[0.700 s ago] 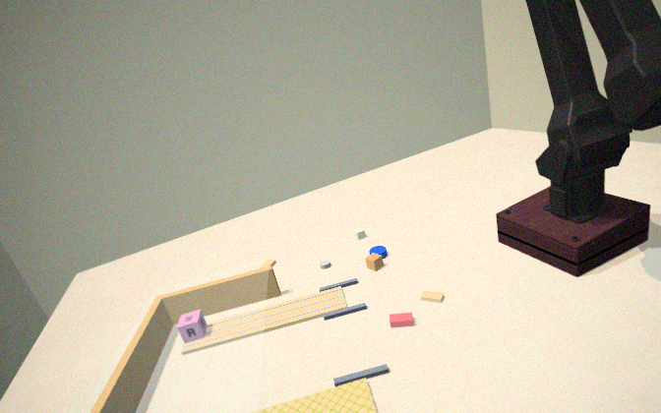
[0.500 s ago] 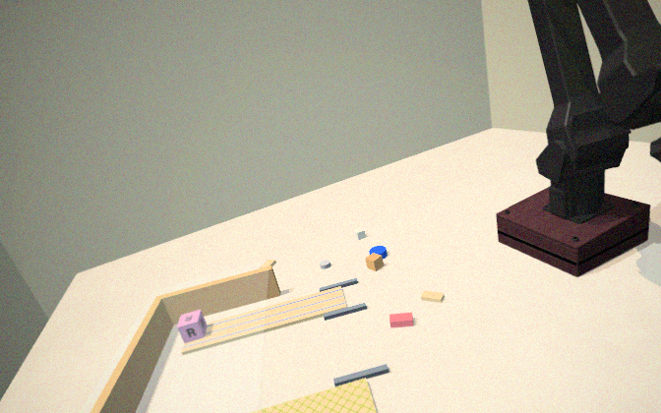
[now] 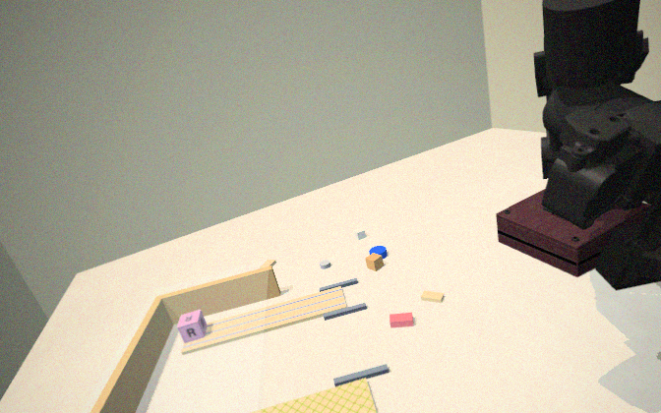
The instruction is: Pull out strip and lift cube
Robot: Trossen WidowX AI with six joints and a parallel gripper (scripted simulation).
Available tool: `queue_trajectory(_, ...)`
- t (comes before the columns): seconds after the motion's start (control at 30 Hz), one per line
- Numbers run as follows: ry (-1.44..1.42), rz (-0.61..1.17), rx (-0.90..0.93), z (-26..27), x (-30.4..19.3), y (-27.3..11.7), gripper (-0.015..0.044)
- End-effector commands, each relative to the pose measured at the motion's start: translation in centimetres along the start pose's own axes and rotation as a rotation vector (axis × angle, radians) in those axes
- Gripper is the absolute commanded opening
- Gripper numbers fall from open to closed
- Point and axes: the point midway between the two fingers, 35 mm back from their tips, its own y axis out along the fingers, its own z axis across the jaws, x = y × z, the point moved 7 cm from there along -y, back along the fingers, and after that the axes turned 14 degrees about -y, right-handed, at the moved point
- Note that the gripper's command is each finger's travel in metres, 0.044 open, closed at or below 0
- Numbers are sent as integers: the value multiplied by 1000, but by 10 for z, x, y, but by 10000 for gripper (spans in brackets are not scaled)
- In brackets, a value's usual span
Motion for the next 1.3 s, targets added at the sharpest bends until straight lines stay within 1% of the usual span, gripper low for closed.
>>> queue_trajectory(0.0,-200,-219,-209,-20,48,-30,400)
queue_trajectory(0.17,-364,-335,-430,-37,81,-64,400)
queue_trajectory(0.33,-494,-403,-671,-49,105,-104,400)
queue_trajectory(0.5,-598,-417,-938,-59,120,-151,400)
queue_trajectory(0.67,-662,-374,-1189,-64,126,-196,400)
queue_trajectory(0.73,-667,-365,-1217,-64,126,-201,400)
queue_trajectory(1.27,-667,-365,-1217,-64,126,-201,400)
